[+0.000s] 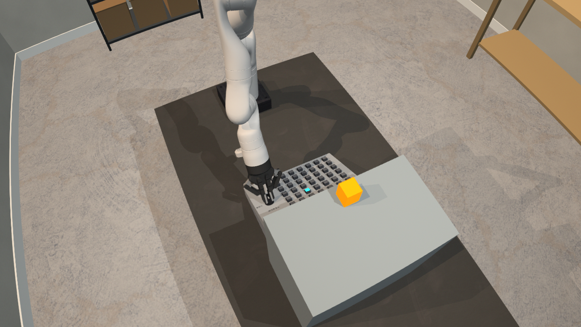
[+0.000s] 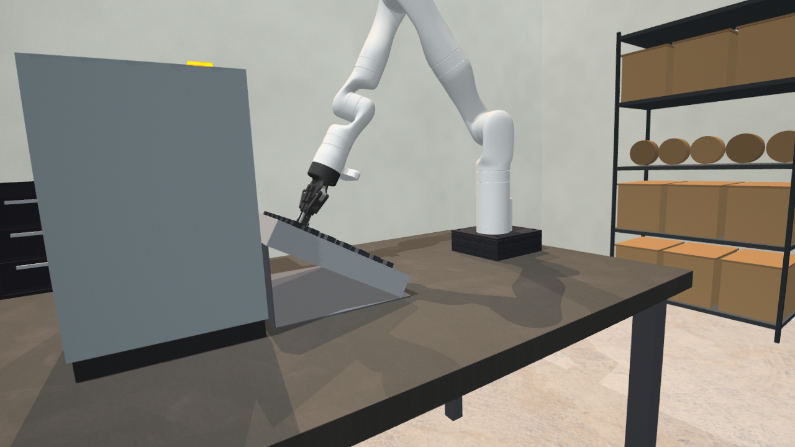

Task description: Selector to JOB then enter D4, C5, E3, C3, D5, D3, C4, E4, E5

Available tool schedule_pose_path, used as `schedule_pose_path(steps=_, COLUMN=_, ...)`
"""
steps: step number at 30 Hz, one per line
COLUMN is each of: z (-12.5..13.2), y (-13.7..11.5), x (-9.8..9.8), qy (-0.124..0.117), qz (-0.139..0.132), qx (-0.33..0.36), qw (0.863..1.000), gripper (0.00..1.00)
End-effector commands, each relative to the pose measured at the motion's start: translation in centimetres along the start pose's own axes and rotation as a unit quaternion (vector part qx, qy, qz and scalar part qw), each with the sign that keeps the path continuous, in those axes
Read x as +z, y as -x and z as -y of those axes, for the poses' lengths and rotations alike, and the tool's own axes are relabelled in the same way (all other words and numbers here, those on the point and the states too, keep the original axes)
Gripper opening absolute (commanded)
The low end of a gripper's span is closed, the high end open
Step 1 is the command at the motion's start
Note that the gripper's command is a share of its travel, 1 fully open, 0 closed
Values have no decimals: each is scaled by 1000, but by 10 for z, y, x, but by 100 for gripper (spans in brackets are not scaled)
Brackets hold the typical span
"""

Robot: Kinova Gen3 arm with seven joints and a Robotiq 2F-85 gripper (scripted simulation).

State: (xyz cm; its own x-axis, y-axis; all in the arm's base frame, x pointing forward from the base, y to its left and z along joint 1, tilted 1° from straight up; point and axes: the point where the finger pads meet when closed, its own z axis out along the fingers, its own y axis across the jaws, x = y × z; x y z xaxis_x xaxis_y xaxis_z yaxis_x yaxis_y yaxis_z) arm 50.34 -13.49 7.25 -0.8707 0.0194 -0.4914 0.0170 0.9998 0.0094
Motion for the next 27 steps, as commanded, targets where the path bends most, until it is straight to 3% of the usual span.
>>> schedule_pose_path(steps=1, z=2, y=1, x=0, qy=-2, qz=1, qx=5, qw=1000, gripper=10)
schedule_pose_path(steps=27, z=2, y=1, x=0, qy=-2, qz=1, qx=83, qw=997, gripper=10)
